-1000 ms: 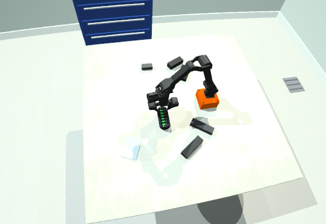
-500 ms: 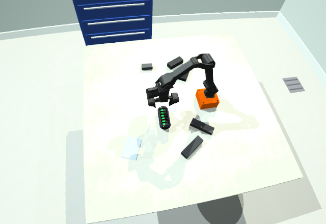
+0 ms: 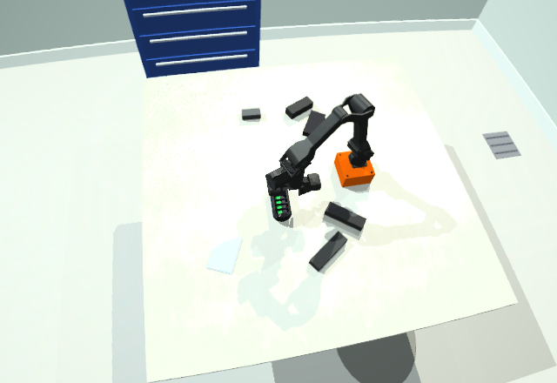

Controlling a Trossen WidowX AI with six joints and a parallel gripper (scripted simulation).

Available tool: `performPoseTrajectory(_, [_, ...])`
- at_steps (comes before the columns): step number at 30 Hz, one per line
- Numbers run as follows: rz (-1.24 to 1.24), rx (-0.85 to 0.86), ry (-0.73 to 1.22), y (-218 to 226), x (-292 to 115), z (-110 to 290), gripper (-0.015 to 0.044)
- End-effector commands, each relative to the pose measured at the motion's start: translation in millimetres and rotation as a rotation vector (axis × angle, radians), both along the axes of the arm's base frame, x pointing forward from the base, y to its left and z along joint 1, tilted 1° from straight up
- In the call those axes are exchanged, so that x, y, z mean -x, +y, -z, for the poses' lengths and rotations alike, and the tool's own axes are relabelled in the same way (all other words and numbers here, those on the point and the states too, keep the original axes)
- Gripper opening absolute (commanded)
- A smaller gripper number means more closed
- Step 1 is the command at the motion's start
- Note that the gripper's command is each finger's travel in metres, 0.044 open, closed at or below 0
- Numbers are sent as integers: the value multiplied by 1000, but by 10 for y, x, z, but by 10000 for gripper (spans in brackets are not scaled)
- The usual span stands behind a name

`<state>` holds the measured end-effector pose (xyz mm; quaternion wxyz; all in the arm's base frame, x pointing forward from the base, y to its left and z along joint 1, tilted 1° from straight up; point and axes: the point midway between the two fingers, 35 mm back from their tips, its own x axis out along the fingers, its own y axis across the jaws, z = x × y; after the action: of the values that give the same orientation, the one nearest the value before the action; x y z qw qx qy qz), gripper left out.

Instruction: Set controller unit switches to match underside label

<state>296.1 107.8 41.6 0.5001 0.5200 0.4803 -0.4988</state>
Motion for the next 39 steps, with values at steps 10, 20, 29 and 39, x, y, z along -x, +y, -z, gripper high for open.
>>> performPoseTrajectory(10, [30,-4,-11,25,28,12,0])
performPoseTrajectory(20, [30,-4,-11,27,23,12,0])
performPoseTrajectory(29, [26,-3,-9,23,30,14,0])
performPoseTrajectory(39, [26,-3,-9,23,55,-486,263])
